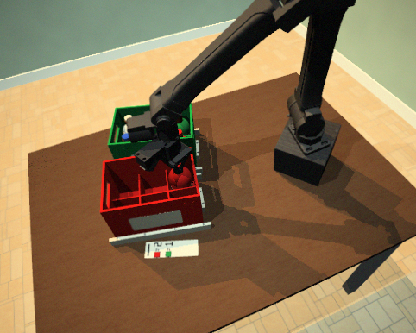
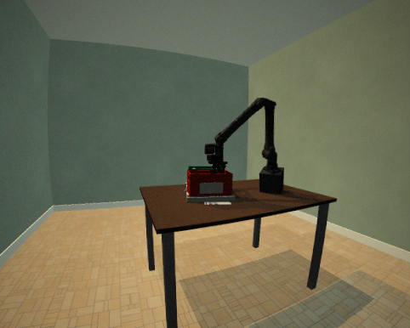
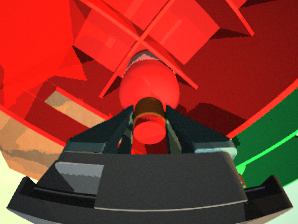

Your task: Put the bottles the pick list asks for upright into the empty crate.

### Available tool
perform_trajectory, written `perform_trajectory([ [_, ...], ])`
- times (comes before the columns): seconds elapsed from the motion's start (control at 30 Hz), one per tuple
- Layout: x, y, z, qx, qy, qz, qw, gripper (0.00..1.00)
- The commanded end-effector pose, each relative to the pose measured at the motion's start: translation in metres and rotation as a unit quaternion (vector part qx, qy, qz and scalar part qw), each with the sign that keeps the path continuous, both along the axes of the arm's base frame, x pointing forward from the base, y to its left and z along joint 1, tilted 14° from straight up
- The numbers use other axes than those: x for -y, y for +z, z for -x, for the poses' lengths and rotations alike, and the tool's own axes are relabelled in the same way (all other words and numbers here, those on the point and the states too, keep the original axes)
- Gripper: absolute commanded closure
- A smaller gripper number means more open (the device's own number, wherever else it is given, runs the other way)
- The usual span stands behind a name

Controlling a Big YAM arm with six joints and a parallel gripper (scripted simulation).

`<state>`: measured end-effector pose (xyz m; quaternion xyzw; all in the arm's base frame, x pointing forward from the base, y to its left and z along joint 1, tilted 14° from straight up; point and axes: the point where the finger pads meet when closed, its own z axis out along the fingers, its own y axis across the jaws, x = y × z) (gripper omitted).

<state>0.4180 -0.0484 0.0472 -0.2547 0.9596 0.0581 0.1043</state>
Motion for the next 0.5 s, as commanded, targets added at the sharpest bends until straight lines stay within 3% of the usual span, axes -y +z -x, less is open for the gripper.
perform_trajectory([
  [0.0,-0.0048,0.0176,-0.0015,0.014,0.000,0.002,1.000,1.00],
  [0.23,-0.0047,0.0175,-0.0011,0.014,0.000,0.002,1.000,1.00],
  [0.27,-0.0047,0.0175,-0.0011,0.014,0.000,0.002,1.000,0.39],
  [0.47,-0.0045,0.0137,-0.0009,0.014,0.001,0.002,1.000,0.39],
])
